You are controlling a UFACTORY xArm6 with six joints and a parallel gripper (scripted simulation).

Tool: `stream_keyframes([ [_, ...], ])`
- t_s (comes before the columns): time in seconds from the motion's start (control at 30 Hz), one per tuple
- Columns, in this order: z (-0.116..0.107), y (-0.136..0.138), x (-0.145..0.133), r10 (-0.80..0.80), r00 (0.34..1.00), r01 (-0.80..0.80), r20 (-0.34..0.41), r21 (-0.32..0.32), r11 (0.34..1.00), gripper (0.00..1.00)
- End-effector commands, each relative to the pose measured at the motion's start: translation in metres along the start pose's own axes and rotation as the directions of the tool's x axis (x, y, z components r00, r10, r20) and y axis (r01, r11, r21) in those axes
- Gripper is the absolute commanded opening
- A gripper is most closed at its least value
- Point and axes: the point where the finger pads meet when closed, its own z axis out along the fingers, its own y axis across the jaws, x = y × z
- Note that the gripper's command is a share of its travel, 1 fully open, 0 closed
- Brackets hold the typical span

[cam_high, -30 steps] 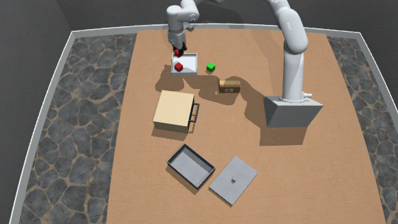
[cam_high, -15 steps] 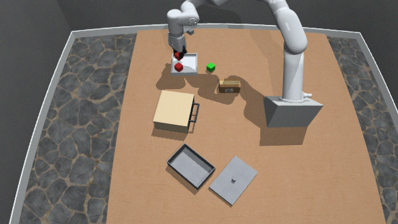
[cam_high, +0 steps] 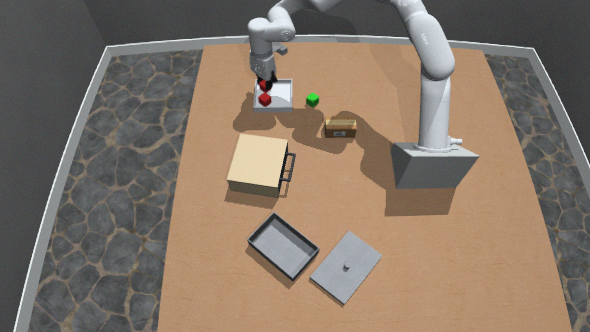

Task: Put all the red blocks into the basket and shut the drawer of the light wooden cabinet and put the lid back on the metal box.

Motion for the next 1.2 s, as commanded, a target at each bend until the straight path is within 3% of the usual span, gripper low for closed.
stream_keyframes([
  [0.0, 0.0008, -0.0016, -0.0004, 0.001, 1.0, -0.001, 0.002, 0.004, 1.0, 0.0],
  [0.93, 0.0043, -0.0017, -0.0004, 0.001, 1.0, -0.001, 0.002, 0.004, 1.0, 0.0],
  [0.97, 0.0043, -0.0017, -0.0004, 0.001, 1.0, -0.001, 0.002, 0.004, 1.0, 0.56],
  [1.17, 0.0043, -0.0017, -0.0004, 0.001, 1.0, -0.001, 0.002, 0.004, 1.0, 0.56],
])
